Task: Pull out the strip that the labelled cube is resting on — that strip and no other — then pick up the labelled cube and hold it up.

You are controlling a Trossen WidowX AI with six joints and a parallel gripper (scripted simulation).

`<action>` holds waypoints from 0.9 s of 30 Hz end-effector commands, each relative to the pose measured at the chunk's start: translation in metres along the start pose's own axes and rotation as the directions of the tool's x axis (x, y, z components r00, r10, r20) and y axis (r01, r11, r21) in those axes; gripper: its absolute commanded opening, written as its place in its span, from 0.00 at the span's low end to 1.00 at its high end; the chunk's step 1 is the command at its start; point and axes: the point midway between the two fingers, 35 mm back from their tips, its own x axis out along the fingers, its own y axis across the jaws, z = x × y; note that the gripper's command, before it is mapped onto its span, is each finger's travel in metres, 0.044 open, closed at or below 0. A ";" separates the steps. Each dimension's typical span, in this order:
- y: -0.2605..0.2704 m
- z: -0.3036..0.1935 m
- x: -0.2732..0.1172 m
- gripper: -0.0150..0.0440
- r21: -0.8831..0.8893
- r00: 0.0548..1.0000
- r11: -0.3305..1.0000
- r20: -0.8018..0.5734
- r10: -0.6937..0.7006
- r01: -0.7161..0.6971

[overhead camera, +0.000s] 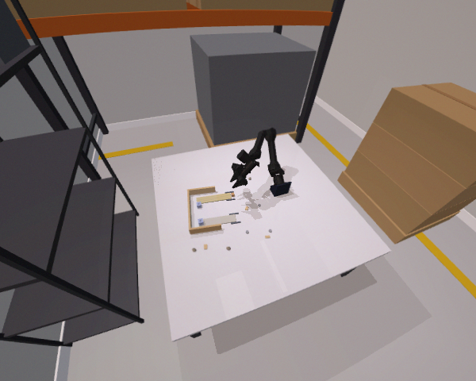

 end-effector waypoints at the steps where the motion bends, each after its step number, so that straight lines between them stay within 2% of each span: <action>1: 0.044 0.007 -0.025 0.93 -0.274 0.994 0.960 0.099 -0.036 0.062; 4: 0.059 0.007 -0.036 0.93 -0.358 0.989 0.929 0.140 -0.045 0.093; 27: 0.059 0.007 -0.036 0.93 -0.358 0.989 0.929 0.140 -0.045 0.093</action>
